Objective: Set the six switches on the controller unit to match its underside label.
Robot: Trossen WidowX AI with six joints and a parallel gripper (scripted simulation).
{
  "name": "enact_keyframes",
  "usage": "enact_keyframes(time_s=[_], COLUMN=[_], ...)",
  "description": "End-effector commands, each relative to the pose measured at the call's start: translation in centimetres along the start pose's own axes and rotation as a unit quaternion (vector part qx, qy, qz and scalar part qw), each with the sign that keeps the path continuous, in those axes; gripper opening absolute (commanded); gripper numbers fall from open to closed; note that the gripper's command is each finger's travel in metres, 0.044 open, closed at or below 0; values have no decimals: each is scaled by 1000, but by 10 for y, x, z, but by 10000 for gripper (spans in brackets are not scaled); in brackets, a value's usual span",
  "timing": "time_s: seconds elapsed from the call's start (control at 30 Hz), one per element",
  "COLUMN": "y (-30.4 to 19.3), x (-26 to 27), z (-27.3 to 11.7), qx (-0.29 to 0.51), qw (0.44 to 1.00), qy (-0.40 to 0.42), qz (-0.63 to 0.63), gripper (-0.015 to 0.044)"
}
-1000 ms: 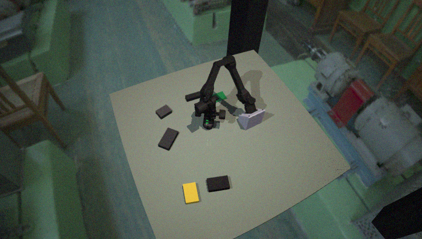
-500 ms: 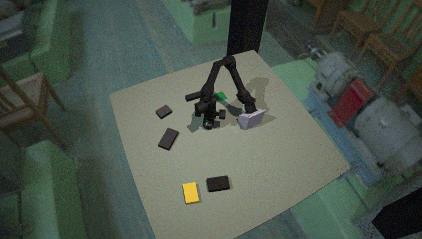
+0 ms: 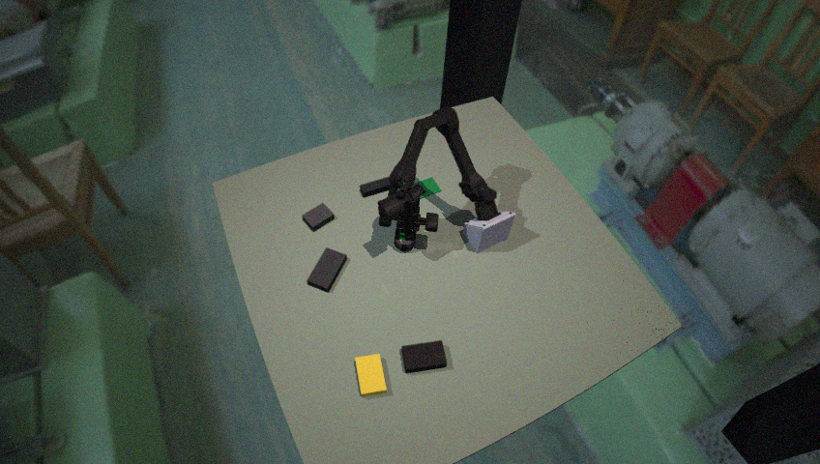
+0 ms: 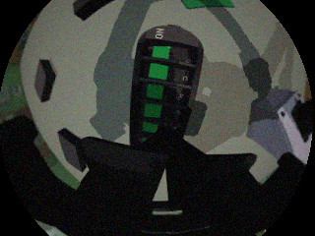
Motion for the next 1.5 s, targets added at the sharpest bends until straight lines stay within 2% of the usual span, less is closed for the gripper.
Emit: enact_keyframes(time_s=[0.0, 0.67, 0.87, 1.03, 1.2, 1.47], y=[1, 1, 0, 2, 31, 31], x=[0, 0, 0, 1, 5, 7], z=[7, 7, -45, -45, -49, -49], qx=[-3, -3, -2, -2, -4, -4], qw=[1000, 1000, 1000, 1000, 1000, 1000], qy=[-5, -5, -5, -5, -5, -5], qz=[4, 4, 4, 4, 4, 4], gripper=[0, 0, 0, 0, 0, 0])
Point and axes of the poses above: the point midway between the two fingers, 35 mm back from their tips, its own z axis out along the fingers, its own x axis across the jaws, y = z × x, the point moved 5 cm from there along -z, back along the fingers, and after that the axes turned 7 degrees about -z, right-handed, at the moved point
